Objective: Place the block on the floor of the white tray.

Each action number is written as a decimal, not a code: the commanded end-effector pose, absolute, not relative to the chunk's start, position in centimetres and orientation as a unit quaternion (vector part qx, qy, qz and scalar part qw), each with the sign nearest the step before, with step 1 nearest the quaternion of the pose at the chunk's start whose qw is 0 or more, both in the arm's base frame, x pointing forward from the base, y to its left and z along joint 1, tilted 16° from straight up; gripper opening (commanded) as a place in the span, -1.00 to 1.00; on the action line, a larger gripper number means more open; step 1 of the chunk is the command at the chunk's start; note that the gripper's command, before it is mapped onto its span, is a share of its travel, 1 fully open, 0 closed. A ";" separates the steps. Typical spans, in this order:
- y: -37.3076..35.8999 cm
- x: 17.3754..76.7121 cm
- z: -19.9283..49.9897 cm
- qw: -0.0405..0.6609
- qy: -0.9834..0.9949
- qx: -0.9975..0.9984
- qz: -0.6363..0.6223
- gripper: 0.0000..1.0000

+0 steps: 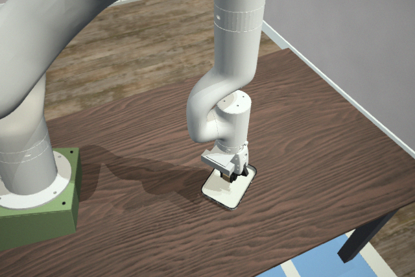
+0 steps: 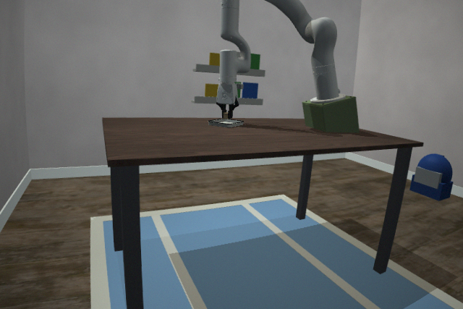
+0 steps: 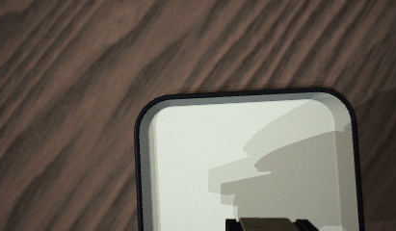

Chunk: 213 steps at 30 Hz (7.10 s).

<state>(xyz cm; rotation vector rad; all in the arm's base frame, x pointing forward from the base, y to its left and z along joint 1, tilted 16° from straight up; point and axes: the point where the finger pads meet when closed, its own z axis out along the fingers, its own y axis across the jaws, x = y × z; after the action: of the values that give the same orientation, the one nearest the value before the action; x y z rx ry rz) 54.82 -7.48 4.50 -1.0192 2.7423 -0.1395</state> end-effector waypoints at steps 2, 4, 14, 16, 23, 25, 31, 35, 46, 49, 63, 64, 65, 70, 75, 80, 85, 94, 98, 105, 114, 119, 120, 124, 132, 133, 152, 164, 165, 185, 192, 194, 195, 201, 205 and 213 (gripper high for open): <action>-7.5 54.9 4.5 0.127 0.928 -0.345 -0.055 -1.00; -7.5 54.9 4.5 0.127 0.928 -0.345 -0.055 -1.00; -7.5 54.9 4.5 0.127 0.928 -0.345 -0.055 -1.00; -7.5 54.9 4.5 0.127 0.928 -0.345 -0.055 -1.00; -7.5 54.9 4.5 0.127 0.928 -0.345 -0.055 -1.00; -7.5 54.9 4.5 0.127 0.928 -0.345 -0.055 -1.00; -7.5 54.9 4.5 0.127 0.928 -0.345 -0.055 -1.00; -7.5 54.9 4.5 0.127 0.928 -0.345 -0.055 -1.00; -7.5 54.9 4.5 0.127 0.928 -0.345 -0.055 -1.00; -7.5 54.9 4.5 0.127 0.928 -0.345 -0.055 -1.00; -7.5 54.9 4.5 0.127 0.928 -0.345 -0.055 -1.00; -7.5 54.9 4.5 0.127 0.928 -0.345 -0.055 -1.00; -7.5 54.9 4.4 0.127 0.928 -0.345 -0.054 -1.00; -7.5 55.0 4.2 0.127 0.928 -0.345 -0.054 -1.00; -7.6 55.1 3.8 0.127 0.928 -0.346 -0.053 -1.00; -7.6 55.3 3.3 0.127 0.928 -0.346 -0.053 -1.00; -7.7 55.5 2.8 0.127 0.928 -0.346 -0.053 -1.00; -7.7 55.7 2.3 0.127 0.928 -0.346 -0.053 -1.00; -7.7 55.7 2.2 0.127 0.928 -0.346 -0.053 -1.00; -7.7 55.7 2.2 0.127 0.928 -0.346 -0.053 -1.00; -7.7 55.7 2.2 0.127 0.928 -0.346 -0.053 -1.00; -7.7 55.7 2.2 0.127 0.928 -0.346 -0.053 -1.00; -7.7 55.7 2.2 0.127 0.928 -0.346 -0.053 -1.00; -7.7 55.7 2.2 0.127 0.928 -0.346 -0.053 -1.00; -7.7 55.7 2.2 0.127 0.928 -0.346 -0.053 -1.00; -7.7 55.7 2.2 0.127 0.928 -0.346 -0.053 -1.00; -7.7 55.7 2.2 0.127 0.928 -0.346 -0.053 -1.00; -7.7 55.7 2.2 0.127 0.928 -0.346 -0.053 -1.00; -7.7 55.7 2.2 0.127 0.928 -0.346 -0.053 -1.00; -7.7 55.7 2.2 0.127 0.928 -0.346 -0.053 -1.00; -7.7 55.7 2.2 0.127 0.928 -0.346 -0.053 -1.00; -7.7 55.7 2.2 0.127 0.928 -0.346 -0.053 -1.00; -7.7 55.7 2.2 0.127 0.928 -0.346 -0.053 -1.00; -7.7 55.7 2.2 0.127 0.928 -0.346 -0.053 -1.00; -7.7 55.7 2.2 0.127 0.928 -0.346 -0.053 -1.00; -7.7 55.7 2.2 0.127 0.928 -0.346 -0.053 -1.00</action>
<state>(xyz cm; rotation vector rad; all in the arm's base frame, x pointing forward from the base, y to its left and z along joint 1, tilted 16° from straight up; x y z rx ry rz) 55.64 -7.71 2.17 -1.0116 2.7108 -0.1234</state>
